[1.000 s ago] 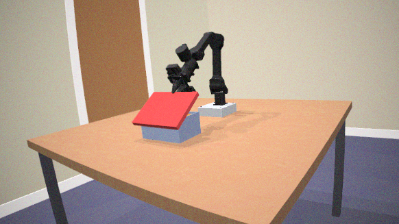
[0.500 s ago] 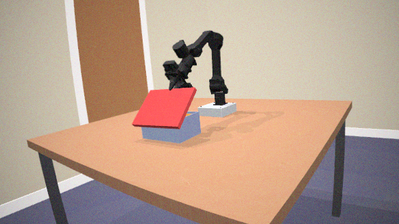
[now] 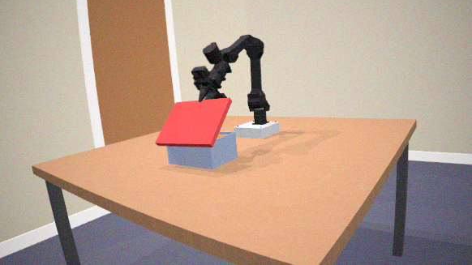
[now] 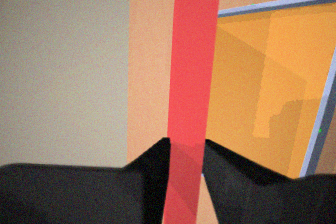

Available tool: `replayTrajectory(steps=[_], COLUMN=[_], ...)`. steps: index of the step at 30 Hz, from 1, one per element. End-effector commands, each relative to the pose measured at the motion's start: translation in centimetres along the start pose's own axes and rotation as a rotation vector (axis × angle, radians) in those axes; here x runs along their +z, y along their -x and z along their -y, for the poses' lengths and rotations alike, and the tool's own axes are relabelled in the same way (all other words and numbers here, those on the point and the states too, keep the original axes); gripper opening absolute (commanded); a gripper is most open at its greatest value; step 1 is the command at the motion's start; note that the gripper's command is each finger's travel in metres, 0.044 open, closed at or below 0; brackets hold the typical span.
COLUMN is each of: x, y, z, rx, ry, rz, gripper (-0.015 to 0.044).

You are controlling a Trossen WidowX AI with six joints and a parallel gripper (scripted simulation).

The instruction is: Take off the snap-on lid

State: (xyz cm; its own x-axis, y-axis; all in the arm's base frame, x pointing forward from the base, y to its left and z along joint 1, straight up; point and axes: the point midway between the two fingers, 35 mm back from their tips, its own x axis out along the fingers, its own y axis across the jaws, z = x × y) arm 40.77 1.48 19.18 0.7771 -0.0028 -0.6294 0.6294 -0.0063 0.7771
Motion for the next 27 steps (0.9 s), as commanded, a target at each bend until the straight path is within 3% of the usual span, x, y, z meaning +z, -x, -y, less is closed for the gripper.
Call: replayTrajectory(steps=[1, 27], x=[-0.1, -0.1], y=[0.6, 2.5], z=[-1.0, -3.1], rx=[0.015, 0.015], ry=[0.005, 0.005], rz=[-0.005, -0.005], gripper=[0.0, 0.0])
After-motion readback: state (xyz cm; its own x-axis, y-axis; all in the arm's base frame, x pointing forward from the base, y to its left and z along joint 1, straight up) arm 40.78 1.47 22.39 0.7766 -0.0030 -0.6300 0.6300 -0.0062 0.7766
